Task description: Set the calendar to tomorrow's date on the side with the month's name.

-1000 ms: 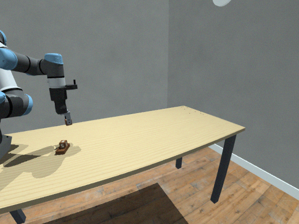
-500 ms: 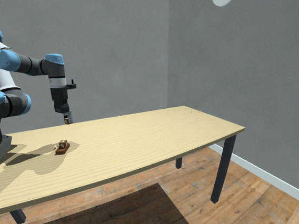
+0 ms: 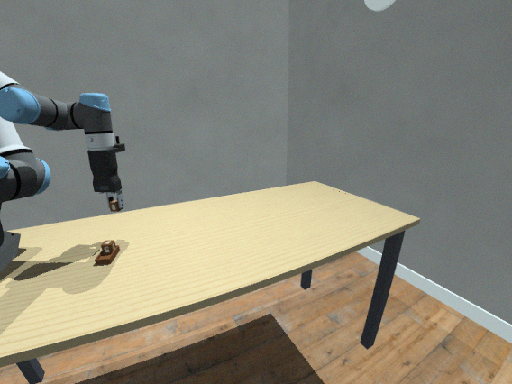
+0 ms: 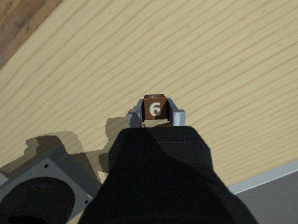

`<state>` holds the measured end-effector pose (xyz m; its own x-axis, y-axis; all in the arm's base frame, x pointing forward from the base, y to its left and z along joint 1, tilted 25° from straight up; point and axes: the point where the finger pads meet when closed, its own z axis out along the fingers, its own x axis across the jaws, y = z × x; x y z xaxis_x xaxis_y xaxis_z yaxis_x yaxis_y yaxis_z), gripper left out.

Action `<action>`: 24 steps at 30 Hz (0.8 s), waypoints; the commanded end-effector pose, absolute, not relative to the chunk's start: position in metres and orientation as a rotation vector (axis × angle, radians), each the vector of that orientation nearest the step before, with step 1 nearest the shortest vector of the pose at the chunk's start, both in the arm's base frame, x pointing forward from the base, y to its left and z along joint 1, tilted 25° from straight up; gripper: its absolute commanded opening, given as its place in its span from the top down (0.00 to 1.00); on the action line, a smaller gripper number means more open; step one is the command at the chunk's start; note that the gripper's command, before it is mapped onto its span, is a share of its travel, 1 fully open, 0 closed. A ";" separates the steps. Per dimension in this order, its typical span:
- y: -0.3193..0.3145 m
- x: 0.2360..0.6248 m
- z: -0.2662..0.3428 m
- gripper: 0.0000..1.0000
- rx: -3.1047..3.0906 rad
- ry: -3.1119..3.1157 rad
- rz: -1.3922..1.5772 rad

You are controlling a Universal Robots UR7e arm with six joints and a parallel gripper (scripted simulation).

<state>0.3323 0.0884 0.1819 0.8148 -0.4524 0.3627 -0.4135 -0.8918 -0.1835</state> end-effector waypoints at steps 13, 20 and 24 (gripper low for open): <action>0.107 0.325 0.179 0.43 -3.055 0.063 -0.665; 0.114 0.322 0.177 0.43 -3.084 -0.213 -0.679; 0.116 0.320 0.176 0.43 -3.089 -0.327 -0.684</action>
<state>0.3219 0.1126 0.1769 0.9035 0.1047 0.4157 0.0959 -0.9945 0.0421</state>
